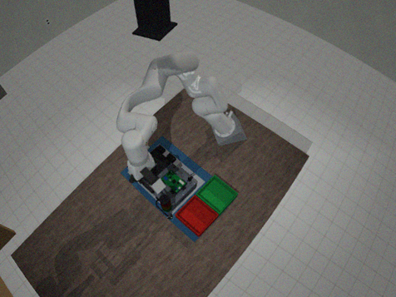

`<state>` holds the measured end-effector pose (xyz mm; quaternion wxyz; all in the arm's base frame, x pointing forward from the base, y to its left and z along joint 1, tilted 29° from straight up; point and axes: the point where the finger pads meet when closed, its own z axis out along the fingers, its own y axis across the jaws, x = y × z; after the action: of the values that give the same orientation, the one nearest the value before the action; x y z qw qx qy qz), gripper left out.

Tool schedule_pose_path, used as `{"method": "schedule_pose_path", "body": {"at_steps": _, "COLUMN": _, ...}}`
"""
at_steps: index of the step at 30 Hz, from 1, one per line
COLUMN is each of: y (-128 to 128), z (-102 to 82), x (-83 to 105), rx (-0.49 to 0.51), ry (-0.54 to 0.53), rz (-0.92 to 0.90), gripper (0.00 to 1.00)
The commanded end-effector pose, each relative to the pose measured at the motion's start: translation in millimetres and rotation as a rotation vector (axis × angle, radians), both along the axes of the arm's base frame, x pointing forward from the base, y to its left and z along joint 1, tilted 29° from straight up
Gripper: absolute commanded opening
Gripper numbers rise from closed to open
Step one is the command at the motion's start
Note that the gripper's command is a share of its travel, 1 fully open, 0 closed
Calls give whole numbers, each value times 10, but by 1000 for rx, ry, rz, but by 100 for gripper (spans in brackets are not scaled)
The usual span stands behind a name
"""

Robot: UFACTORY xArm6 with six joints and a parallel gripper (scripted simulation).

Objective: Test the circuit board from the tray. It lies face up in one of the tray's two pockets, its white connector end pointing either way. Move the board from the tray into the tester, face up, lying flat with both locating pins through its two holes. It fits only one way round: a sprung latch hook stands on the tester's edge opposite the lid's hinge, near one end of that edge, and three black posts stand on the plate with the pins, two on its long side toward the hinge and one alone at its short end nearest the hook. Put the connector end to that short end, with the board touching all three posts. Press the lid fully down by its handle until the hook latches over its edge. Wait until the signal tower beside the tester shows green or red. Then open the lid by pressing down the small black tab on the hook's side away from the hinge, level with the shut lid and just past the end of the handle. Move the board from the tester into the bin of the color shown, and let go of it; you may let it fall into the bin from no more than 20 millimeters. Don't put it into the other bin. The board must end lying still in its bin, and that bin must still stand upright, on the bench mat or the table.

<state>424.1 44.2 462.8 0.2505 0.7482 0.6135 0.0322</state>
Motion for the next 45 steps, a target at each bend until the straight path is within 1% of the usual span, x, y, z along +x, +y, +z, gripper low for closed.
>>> {"method": "schedule_pose_path", "body": {"at_steps": 1, "y": -8, "z": 78, "x": 133, "rx": 2, "ry": 3, "rz": 0, "gripper": 51}}
{"method": "schedule_pose_path", "body": {"at_steps": 11, "y": -13, "z": 67, "x": 140, "rx": 2, "ry": 3, "rz": 0, "gripper": 51}}
{"method": "schedule_pose_path", "body": {"at_steps": 25, "y": -63, "z": -66, "x": 194, "rx": 2, "ry": 3, "rz": 0, "gripper": 51}}
{"method": "schedule_pose_path", "body": {"at_steps": 45, "y": -74, "z": -94, "x": 205, "rx": 2, "ry": 3, "rz": 0, "gripper": 51}}
